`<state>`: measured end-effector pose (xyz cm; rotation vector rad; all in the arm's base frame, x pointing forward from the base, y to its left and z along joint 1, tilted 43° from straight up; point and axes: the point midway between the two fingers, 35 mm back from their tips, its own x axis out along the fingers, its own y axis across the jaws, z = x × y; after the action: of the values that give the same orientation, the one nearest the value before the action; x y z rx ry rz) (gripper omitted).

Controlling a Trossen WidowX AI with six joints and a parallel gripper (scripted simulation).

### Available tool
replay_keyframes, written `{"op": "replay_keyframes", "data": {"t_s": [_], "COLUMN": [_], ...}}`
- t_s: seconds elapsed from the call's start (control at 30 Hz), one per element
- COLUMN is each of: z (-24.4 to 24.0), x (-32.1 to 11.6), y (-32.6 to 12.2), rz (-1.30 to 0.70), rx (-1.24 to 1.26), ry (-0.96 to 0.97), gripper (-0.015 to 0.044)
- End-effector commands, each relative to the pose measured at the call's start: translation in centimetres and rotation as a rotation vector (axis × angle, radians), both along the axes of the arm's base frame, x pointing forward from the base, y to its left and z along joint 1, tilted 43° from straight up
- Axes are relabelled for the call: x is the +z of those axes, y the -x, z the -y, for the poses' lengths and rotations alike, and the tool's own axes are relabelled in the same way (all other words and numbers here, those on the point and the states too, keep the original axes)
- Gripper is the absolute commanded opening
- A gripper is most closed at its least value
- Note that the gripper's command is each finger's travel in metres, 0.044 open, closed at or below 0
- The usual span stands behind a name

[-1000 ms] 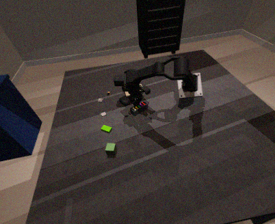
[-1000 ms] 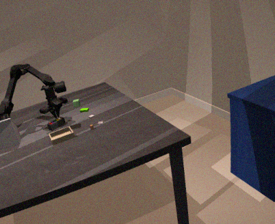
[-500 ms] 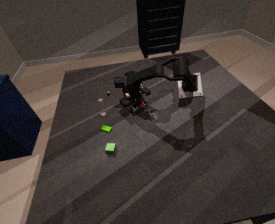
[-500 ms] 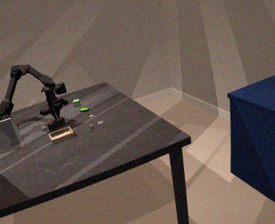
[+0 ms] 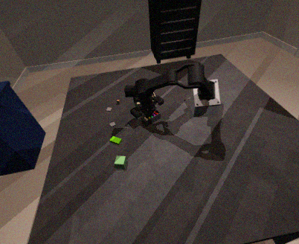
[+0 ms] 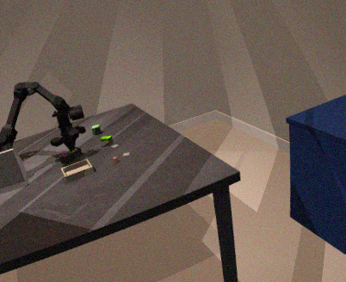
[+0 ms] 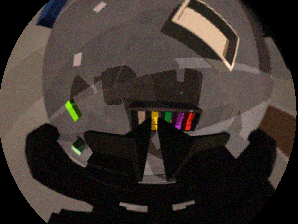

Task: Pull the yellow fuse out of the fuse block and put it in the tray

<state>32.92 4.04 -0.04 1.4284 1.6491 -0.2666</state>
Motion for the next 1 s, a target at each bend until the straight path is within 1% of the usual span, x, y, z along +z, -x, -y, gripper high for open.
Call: {"op": "replay_keyframes", "data": {"t_s": [0.0, 0.1, 0.97], "z": [0.01, 0.01, 0.78], "x": [0.02, 0.02, 0.8], "y": [-0.02, -0.02, 0.03], "rz": [0.001, 0.001, 0.0], "rx": [0.0, 0.0, -0.001], "ry": [0.0, 0.0, 0.0], "gripper": [0.0014, 0.0, 0.0]}}
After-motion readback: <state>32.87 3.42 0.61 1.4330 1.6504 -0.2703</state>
